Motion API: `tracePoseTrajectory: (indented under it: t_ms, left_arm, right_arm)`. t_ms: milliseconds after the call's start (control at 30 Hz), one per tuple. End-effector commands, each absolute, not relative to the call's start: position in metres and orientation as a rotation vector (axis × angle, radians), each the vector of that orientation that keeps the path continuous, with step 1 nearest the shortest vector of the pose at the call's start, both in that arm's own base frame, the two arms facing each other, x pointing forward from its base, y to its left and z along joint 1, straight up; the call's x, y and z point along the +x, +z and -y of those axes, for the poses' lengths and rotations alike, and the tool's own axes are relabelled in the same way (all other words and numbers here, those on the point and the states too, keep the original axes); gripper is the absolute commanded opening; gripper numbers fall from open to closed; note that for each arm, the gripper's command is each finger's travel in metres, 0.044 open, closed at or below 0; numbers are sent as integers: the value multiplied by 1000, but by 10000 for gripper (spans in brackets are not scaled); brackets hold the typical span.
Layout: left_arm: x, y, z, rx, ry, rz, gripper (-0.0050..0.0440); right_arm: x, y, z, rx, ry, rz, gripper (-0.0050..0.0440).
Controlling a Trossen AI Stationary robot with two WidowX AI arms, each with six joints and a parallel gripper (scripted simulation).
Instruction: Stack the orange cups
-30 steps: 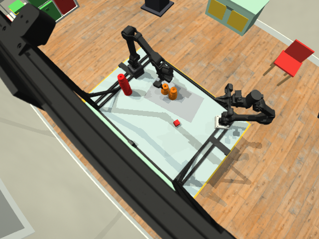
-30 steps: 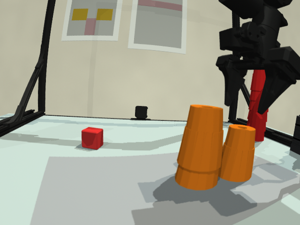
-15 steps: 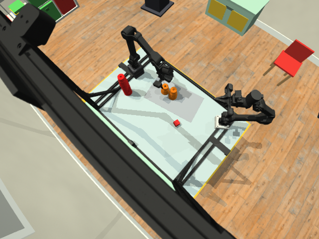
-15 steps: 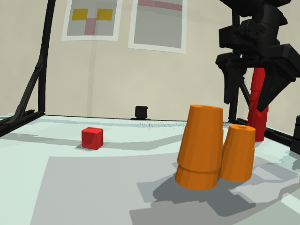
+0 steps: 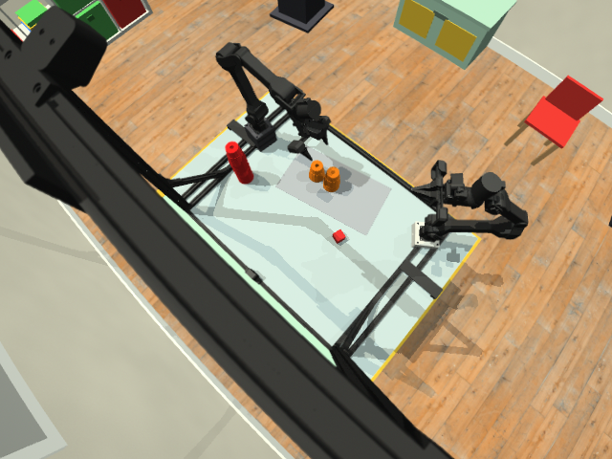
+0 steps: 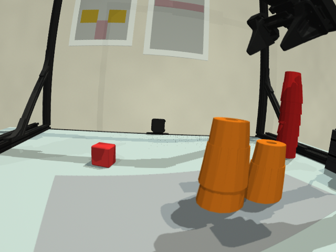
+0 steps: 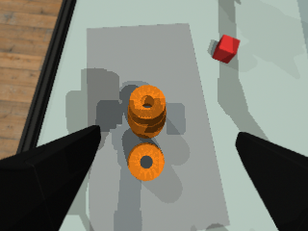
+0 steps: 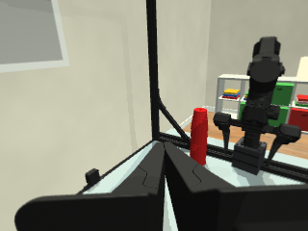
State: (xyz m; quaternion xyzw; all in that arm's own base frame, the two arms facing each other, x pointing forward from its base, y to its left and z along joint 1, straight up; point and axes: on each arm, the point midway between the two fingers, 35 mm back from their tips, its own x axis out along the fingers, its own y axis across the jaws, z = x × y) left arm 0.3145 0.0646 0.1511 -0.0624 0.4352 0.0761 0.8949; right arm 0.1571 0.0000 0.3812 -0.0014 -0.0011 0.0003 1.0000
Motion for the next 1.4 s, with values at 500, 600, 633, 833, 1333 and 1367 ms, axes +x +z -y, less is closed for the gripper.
tracePoseTrajectory:
  t_ms: [500,600,633,833,1333,1367]
  left_arm:
    - [198,355,-14,-25,21,-147,440]
    - [187,363,-11,-18,15,-104,440]
    - [175,370,-7,-11,9,-62,440]
    - [157,380,-1,0,0,0,440]
    - [157,380,-1,0,0,0,440]
    - [157,380,-1,0,0,0,440]
  right_arm:
    - [157,381,0,0,0,0,0]
    - [157,381,0,0,0,0,0]
    - [157,381,0,0,0,0,0]
    - [157,381,0,0,0,0,0]
    - [174,379,4,4,-24,-54,264]
    - [178,379,5,5,-30,-68,288]
